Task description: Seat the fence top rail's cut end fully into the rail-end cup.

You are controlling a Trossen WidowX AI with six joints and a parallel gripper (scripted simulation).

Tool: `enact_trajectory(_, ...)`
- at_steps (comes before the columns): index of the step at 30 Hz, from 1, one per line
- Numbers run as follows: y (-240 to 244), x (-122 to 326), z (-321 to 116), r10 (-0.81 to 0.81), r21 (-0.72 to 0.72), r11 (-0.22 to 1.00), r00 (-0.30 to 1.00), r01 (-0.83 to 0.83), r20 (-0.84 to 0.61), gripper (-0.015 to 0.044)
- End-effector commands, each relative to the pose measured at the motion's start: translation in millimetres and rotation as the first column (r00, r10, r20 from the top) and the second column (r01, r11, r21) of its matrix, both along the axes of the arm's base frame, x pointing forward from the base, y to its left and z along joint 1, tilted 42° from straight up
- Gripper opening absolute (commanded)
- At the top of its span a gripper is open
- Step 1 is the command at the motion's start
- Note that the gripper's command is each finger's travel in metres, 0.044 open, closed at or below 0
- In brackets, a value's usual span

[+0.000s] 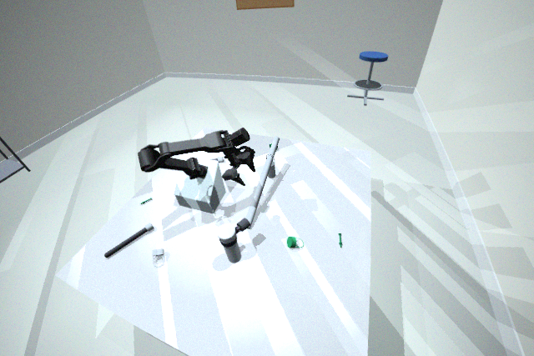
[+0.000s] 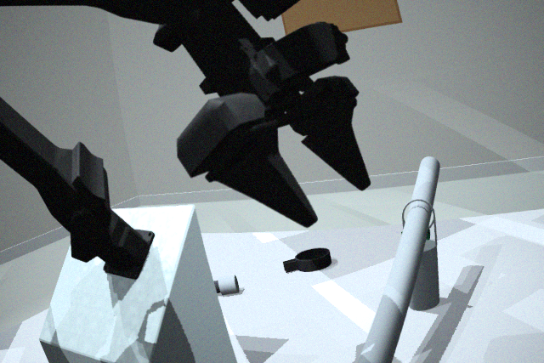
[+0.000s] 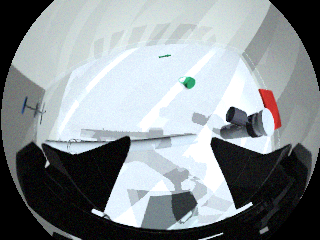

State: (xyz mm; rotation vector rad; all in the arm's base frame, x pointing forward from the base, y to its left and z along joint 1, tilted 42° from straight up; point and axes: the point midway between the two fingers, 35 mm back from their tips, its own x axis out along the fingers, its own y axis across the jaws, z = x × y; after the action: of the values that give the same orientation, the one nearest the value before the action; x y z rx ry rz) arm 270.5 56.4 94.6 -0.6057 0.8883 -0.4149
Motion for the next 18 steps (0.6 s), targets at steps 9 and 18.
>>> enact_trajectory(9, -42, 18, 22, 0.199, -0.236, 0.932, 0.932, -0.275, -0.304, 0.0440)
enact_trajectory(18, -100, 30, 61, 0.253, -0.389, 0.691, 0.708, -0.610, -0.660, 0.0440)
